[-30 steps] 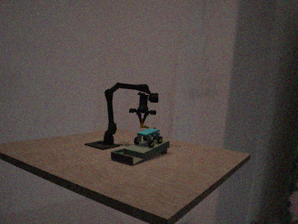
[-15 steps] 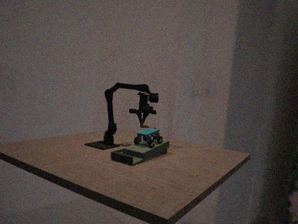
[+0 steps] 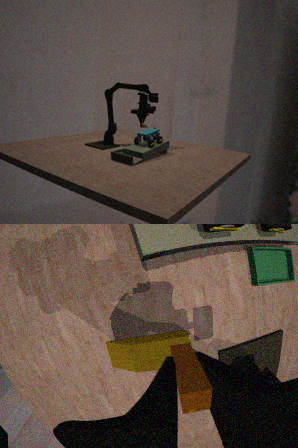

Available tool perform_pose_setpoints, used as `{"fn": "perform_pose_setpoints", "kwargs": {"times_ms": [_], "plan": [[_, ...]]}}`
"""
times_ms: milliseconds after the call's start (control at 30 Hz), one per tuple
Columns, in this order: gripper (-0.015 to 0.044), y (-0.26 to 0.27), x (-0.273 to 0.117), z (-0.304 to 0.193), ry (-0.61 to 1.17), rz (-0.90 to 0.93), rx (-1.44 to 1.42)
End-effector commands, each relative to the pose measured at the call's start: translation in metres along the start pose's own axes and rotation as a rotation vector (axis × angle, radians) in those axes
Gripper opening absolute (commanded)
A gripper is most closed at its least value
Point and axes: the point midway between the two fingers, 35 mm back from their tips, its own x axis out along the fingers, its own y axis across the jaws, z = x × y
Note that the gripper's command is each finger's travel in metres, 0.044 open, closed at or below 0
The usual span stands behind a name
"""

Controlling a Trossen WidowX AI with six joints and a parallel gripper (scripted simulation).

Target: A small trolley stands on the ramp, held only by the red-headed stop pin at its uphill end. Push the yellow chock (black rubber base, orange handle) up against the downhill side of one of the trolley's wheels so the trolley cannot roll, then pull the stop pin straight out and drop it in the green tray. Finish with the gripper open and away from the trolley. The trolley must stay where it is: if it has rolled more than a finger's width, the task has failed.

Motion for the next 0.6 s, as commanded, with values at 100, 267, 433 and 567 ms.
{"fn": "perform_pose_setpoints", "kwargs": {"times_ms": [100, 267, 433, 567], "plan": [[0.0000, 0.000, 0.000, 0.000, -0.001, 0.002, -0.118], [0.0000, -0.003, 0.000, 0.001, -0.001, 0.001, -0.118], [0.0000, -0.018, 0.002, 0.007, -0.002, 0.000, -0.118], [0.0000, -0.032, 0.003, 0.013, -0.003, -0.002, -0.118]]}}
